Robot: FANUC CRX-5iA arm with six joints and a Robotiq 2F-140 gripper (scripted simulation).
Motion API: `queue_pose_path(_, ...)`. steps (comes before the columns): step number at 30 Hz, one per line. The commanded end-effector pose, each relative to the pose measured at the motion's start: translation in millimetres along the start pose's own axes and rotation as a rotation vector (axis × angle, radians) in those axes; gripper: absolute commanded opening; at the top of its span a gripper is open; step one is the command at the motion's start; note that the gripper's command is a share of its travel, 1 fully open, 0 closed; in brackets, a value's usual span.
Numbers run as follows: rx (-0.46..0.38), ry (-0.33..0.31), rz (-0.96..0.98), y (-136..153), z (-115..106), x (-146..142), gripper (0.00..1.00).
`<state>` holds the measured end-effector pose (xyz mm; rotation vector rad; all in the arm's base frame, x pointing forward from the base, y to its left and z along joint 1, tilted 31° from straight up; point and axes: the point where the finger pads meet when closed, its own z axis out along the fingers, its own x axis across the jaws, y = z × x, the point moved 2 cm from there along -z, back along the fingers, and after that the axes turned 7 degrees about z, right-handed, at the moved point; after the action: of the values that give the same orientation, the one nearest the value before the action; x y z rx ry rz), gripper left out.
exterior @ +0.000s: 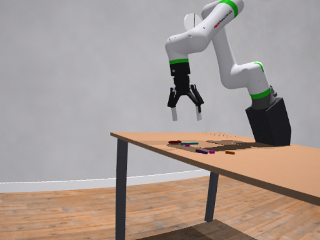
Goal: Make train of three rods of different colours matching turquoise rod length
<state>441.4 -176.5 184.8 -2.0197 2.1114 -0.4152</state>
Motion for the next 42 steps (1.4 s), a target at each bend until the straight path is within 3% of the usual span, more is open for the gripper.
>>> queue_pose_path(1, 0.107, 0.033, 0.124, -6, 0, 16, 1.00)
queue_pose_path(8, 0.202, 0.050, 0.242, -12, 0, 31, 1.00)
queue_pose_path(42, 0.203, 0.050, 0.242, -12, 0, 32, 1.00)
